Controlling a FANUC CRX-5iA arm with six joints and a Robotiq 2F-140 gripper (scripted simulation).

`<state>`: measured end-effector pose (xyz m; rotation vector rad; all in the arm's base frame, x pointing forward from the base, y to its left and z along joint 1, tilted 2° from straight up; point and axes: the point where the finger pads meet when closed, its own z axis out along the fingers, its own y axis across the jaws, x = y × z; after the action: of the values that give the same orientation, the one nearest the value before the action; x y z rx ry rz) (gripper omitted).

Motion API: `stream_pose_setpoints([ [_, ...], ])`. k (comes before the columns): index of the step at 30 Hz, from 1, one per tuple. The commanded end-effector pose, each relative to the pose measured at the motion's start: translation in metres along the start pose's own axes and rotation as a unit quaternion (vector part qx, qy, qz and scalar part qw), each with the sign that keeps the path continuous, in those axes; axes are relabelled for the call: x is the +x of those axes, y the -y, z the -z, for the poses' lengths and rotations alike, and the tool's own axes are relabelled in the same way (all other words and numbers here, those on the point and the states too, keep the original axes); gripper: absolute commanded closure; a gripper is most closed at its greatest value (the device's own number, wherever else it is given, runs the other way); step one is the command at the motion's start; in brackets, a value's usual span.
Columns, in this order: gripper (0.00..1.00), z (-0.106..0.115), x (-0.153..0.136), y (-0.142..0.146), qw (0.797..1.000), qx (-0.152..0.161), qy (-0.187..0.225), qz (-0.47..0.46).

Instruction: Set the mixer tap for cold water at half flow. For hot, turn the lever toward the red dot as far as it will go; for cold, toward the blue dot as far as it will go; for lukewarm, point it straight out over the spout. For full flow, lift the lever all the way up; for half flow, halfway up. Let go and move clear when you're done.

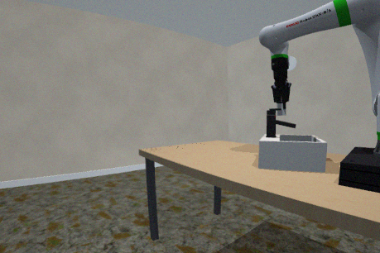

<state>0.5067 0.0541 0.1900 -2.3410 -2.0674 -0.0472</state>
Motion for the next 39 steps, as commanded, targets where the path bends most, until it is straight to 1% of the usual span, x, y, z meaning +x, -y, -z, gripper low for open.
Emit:
stream_pose_setpoints([
  [1,1.00,0.0002,0.0001,-0.0002,1.000,0.000,0.000,0.000],
  [23,1.00,0.0002,0.0001,-0.0002,1.000,0.000,0.000,0.000],
  [24,0.63,0.0002,0.0001,-0.0002,1.000,0.000,0.000,0.000],
  [39,0.63,0.0002,0.0001,-0.0002,1.000,0.000,0.000,0.000],
])
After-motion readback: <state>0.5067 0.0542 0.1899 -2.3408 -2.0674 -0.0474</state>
